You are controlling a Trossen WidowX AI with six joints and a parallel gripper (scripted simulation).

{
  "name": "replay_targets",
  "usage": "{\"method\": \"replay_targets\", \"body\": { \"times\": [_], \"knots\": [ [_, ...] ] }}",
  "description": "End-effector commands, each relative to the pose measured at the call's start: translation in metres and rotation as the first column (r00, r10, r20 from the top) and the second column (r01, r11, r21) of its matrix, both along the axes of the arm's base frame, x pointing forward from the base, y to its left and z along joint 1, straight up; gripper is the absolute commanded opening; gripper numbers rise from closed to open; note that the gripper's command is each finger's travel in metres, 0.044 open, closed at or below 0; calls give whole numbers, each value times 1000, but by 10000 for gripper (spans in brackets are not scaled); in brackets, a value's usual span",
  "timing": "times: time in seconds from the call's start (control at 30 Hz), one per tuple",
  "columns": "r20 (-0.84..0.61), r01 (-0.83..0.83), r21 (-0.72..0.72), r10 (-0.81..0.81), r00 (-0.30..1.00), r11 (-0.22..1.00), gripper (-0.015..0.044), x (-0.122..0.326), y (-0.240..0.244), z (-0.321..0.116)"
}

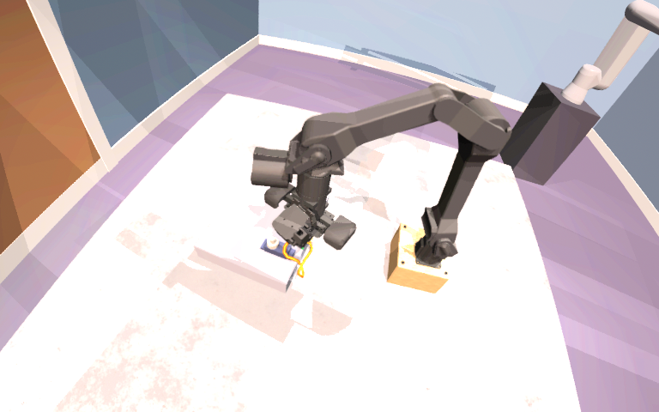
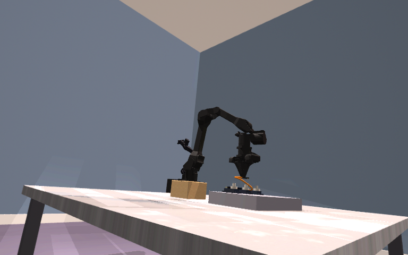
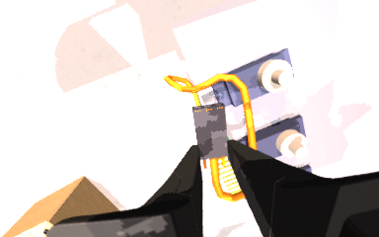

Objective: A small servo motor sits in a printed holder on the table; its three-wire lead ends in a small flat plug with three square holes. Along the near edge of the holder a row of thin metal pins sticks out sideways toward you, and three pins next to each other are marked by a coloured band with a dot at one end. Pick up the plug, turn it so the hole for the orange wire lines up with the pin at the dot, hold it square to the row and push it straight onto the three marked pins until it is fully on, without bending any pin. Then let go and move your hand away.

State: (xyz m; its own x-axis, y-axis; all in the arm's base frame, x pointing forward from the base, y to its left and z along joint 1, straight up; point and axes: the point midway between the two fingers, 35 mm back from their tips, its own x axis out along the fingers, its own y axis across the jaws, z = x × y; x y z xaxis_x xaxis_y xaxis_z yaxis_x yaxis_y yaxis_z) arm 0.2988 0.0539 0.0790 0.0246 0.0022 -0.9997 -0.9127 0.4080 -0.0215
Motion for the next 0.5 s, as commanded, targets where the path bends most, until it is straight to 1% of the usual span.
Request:
{"method": "replay_targets", "body": {
  "times": [0.0,0.23,0.47],
  "knots": [
    [-3,128,6,-128,992,992,0,-9,-3,-1],
    [-6,364,10,-364,931,931,0,-23,-8,-3],
    [-11,578,13,-578,816,816,0,-38,-12,-6]
  ]
}}
